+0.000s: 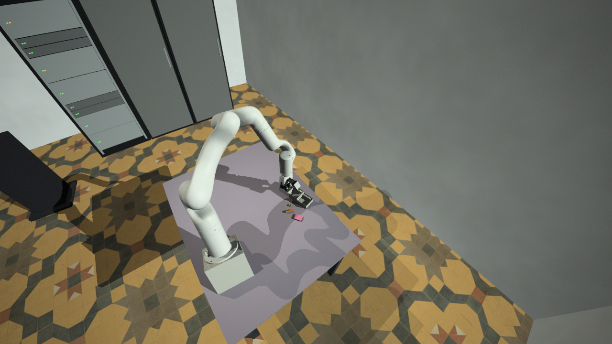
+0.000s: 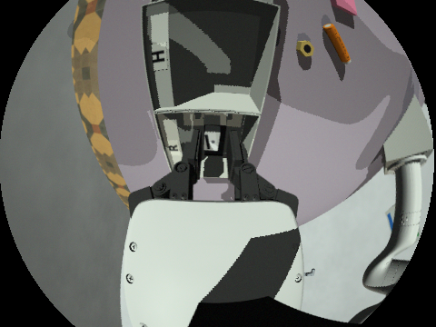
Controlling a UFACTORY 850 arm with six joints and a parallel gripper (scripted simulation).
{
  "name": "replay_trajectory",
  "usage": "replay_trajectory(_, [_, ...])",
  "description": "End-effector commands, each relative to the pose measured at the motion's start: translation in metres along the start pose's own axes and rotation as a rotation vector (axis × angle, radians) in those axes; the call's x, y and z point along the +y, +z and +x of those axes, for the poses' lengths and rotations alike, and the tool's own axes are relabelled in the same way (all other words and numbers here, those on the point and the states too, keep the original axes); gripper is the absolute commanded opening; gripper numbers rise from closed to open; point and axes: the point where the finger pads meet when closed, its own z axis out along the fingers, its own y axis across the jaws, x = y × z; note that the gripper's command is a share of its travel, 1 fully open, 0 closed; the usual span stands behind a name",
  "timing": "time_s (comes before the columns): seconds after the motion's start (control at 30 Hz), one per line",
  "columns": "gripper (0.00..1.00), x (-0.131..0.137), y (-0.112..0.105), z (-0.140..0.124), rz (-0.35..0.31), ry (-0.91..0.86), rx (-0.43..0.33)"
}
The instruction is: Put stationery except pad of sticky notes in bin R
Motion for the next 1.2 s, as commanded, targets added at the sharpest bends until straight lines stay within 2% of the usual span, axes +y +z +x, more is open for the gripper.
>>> replay_trajectory(0.0, [0.29,-0.001,-0.001,0.000,0.002,0.000,0.000])
replay_trajectory(0.4, [0.29,-0.001,-0.011,0.000,0.002,0.000,0.000])
replay_trajectory(1.0, [0.29,-0.001,-0.039,0.000,0.002,0.000,0.000])
replay_trajectory(1.17, [0.29,-0.001,-0.039,0.000,0.002,0.000,0.000])
